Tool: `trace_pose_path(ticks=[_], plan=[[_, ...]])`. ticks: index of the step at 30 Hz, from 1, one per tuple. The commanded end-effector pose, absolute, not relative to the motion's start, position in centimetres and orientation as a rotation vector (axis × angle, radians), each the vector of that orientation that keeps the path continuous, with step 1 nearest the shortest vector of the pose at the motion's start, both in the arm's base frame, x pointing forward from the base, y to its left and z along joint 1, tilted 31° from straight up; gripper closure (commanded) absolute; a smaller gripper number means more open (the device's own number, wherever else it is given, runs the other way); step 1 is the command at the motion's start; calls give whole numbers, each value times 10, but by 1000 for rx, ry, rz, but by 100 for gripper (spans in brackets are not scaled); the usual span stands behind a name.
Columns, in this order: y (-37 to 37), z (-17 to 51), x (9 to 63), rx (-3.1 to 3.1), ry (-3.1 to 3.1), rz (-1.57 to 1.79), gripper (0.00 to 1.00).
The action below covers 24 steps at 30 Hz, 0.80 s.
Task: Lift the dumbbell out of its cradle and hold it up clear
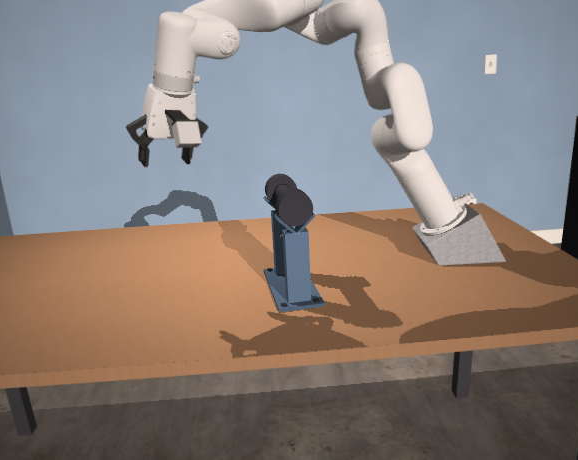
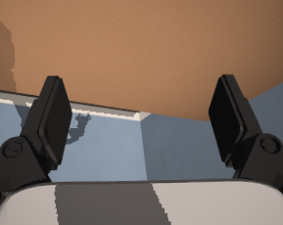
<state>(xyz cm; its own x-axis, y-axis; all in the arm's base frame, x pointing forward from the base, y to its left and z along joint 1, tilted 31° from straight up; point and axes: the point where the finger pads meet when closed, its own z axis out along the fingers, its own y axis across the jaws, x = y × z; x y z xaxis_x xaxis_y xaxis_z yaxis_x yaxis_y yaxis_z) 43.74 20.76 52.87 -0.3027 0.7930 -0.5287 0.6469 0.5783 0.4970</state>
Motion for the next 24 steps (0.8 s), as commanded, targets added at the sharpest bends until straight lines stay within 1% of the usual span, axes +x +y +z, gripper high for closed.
trace_pose_path(ticks=[1, 3, 4, 7, 8, 11, 12, 15, 16, 19, 20, 22, 23, 24], plan=[[202, 515, 390, 1225, 2054, 318, 0], [202, 515, 390, 1225, 2054, 318, 0], [197, 502, 364, 1289, 2063, 347, 0], [197, 502, 364, 1289, 2063, 347, 0], [193, 488, 339, 1352, 2071, 373, 0], [193, 488, 339, 1352, 2071, 373, 0], [188, 474, 317, 1413, 2077, 396, 0], [188, 474, 317, 1413, 2077, 396, 0], [184, 460, 298, 1469, 2082, 416, 0], [184, 460, 298, 1469, 2082, 416, 0], [180, 447, 281, 1521, 2085, 433, 0], [180, 447, 281, 1521, 2085, 433, 0], [177, 435, 267, 1568, 2087, 446, 0], [177, 435, 267, 1568, 2087, 446, 0]])
